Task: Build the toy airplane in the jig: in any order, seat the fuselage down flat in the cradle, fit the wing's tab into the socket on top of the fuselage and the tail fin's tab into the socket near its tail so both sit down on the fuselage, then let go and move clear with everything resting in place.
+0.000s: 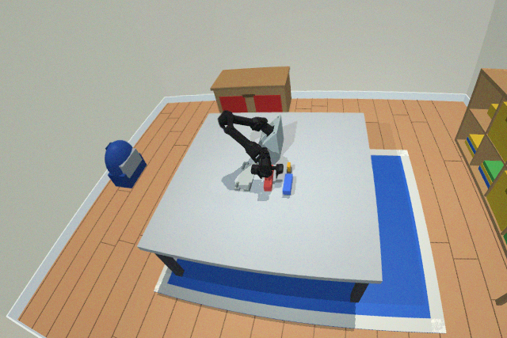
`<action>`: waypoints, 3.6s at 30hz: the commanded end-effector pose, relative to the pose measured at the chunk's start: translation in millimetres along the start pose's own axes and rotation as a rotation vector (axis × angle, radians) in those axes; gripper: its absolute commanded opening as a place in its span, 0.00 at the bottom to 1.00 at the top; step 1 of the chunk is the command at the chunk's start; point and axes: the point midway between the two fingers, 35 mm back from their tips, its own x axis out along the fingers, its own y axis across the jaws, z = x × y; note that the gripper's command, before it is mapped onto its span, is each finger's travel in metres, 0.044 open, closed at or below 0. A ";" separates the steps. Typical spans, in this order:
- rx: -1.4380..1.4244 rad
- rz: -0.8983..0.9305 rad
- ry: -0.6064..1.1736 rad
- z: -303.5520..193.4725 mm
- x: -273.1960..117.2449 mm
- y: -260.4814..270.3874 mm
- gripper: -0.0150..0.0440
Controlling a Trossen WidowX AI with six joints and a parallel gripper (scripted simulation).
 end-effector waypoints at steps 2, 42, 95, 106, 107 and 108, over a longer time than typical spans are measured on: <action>-0.010 -0.007 0.007 -3.8 8.4 -0.8 1.00; -0.012 0.008 0.003 5.2 -47.7 4.0 0.25; 0.012 0.032 0.001 -0.1 -90.5 -69.0 0.25; 0.025 0.026 -0.001 -6.5 -76.9 -100.0 0.25; 0.026 0.025 -0.001 -7.3 -75.7 -102.8 0.25; 0.027 0.024 -0.001 -8.2 -74.5 -105.6 0.25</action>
